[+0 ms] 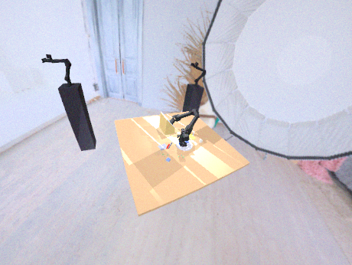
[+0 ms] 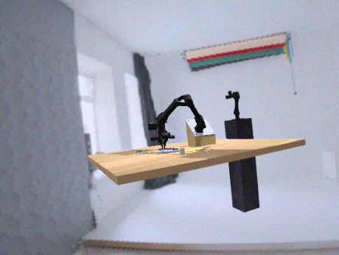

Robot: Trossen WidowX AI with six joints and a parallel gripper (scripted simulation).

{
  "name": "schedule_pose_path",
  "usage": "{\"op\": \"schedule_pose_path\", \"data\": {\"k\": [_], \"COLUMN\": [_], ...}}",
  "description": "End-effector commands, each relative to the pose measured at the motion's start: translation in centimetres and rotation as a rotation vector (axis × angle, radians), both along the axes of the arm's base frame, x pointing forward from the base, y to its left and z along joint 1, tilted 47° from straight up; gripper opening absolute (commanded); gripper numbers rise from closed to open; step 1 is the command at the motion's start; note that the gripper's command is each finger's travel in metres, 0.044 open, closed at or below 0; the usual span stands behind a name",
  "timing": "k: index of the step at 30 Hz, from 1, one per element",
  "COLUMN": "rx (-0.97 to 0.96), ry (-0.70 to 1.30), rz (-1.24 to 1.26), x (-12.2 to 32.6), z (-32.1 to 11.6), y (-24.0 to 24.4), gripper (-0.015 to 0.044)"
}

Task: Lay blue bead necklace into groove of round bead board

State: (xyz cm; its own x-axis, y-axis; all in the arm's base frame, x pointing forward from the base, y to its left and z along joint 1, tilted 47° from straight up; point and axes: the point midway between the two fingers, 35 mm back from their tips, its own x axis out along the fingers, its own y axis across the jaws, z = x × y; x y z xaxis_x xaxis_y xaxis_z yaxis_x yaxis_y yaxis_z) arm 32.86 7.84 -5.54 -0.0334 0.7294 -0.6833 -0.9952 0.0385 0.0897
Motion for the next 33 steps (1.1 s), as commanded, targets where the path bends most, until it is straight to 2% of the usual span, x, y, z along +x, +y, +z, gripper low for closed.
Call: {"op": "schedule_pose_path", "data": {"k": [1, 19, 33], "rx": [-0.001, -0.001, -0.003], "ry": [0.01, 0.01, 0.003], "rz": [0.003, 0.003, -0.001], "x": [-0.22, -0.22, -0.04], "z": [-0.35, -0.35, -0.14], "y": [0.33, 0.33, -0.09], "gripper": [0.0, 0.0, 0.0368]}}
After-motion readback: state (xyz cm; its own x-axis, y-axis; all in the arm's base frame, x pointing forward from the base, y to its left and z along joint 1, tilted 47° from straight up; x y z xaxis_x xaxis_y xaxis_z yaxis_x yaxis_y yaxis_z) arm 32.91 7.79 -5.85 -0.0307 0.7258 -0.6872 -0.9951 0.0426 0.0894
